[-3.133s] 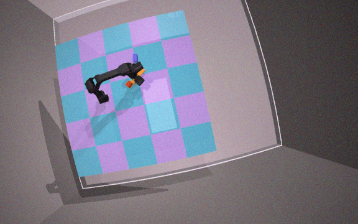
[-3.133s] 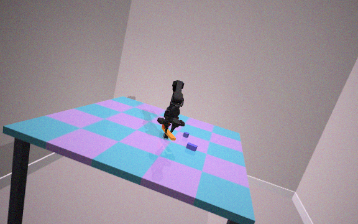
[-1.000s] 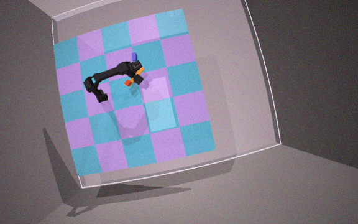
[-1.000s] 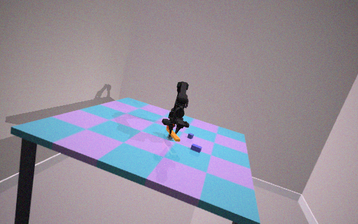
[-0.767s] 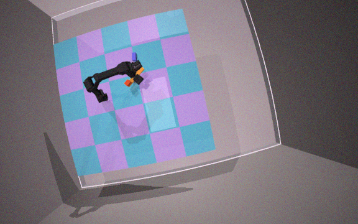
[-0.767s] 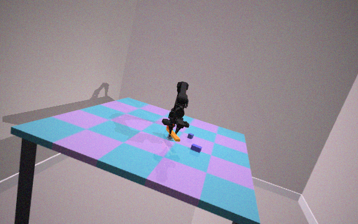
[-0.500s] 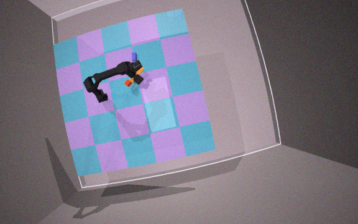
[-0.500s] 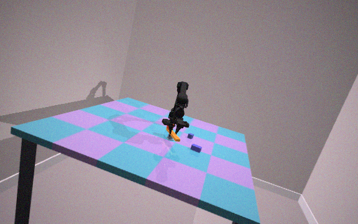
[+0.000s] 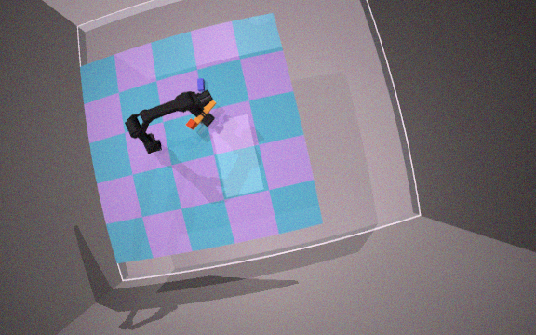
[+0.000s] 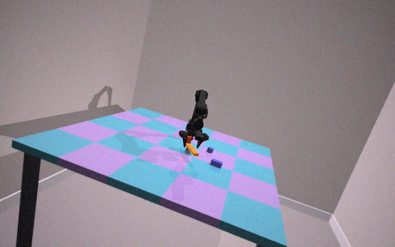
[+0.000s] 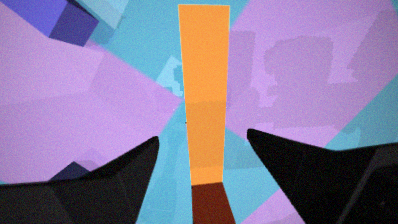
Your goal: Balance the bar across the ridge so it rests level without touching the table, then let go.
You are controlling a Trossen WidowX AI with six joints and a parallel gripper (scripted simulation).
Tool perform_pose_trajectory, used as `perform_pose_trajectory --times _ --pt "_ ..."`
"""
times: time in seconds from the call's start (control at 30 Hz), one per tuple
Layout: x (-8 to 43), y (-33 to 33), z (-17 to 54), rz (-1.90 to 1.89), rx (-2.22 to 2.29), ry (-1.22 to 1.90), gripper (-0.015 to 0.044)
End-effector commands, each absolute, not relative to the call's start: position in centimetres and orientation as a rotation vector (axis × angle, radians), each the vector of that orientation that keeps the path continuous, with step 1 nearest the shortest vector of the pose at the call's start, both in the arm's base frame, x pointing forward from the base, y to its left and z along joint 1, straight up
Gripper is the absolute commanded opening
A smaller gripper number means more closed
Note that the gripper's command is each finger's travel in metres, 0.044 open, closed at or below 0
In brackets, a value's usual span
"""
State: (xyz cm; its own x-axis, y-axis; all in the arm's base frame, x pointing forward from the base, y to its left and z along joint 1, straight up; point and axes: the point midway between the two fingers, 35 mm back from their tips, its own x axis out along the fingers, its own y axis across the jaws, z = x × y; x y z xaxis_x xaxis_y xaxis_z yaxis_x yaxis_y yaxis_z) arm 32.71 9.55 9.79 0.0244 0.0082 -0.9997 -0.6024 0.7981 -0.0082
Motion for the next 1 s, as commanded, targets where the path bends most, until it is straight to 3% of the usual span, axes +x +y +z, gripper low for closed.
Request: perform_pose_trajectory --times 0.0,0.2,0.97 --pt "33.1 9.7 12.6 0.503 -0.504 1.474 0.044" --pt "32.5 9.5 19.2 0.503 -0.504 1.475 0.044" --pt "32.5 9.5 19.4 0.503 -0.504 1.475 0.044"
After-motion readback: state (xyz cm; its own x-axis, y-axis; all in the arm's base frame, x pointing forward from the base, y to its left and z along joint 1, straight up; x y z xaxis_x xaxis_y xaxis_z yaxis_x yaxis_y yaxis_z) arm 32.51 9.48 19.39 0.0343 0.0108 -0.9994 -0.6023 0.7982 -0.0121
